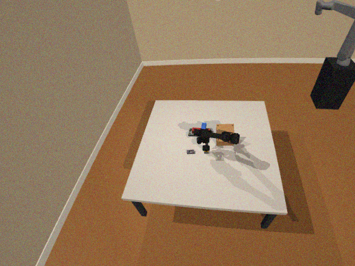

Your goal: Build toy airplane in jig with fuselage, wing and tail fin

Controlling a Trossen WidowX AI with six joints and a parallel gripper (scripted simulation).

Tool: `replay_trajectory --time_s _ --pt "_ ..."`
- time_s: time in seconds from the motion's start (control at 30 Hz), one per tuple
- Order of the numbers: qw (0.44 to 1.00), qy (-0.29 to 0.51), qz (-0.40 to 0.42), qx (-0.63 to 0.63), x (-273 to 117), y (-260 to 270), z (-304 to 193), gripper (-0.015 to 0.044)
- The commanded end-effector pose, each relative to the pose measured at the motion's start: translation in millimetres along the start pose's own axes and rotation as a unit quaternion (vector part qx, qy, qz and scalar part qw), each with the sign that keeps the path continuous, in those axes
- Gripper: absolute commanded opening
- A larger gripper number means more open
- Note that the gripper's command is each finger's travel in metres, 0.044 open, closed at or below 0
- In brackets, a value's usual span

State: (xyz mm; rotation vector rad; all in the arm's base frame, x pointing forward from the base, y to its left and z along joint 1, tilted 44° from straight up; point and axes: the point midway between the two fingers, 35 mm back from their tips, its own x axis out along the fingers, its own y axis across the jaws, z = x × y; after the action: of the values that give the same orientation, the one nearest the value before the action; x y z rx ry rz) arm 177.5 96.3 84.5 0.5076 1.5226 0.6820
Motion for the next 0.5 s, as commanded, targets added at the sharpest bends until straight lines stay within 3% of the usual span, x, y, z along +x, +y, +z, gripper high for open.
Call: replay_trajectory --time_s 0.0,0.47 --pt "1.0 0.001 0.002 0.002 7.8 0.2 -0.2 0.044" --pt "1.0 0.0 0.002 0.002 30.3 0.2 0.4 0.044"
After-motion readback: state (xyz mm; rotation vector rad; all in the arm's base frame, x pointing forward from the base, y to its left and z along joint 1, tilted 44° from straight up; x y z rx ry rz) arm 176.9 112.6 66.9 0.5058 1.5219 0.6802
